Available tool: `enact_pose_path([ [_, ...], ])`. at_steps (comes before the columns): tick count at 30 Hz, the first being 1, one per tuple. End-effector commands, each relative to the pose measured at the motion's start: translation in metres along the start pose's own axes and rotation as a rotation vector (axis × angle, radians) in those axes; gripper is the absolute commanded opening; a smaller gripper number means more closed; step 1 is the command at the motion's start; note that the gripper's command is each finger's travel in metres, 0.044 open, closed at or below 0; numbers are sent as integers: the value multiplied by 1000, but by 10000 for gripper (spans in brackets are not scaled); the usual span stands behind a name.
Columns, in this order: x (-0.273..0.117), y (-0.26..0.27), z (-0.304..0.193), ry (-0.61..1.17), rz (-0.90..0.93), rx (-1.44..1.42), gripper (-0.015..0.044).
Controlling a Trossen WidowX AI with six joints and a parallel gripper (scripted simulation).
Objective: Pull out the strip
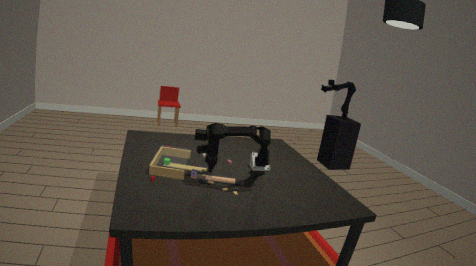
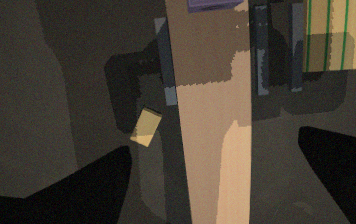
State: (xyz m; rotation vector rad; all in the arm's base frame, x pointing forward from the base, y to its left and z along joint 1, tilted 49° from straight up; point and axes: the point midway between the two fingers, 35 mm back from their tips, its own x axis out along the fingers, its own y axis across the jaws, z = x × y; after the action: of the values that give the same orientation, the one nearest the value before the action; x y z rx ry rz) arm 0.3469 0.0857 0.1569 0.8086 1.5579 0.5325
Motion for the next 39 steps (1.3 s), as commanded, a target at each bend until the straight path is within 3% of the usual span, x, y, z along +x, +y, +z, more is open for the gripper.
enact_pose_path([
  [1, 0, -2, 16, 5, -3, 3, 440],
  [25, -4, -9, 84, 2, -4, 0, 440],
  [32, 4, -9, 85, 2, -4, 0, 256],
  [39, 16, -9, 85, 2, -4, 0, 250],
])
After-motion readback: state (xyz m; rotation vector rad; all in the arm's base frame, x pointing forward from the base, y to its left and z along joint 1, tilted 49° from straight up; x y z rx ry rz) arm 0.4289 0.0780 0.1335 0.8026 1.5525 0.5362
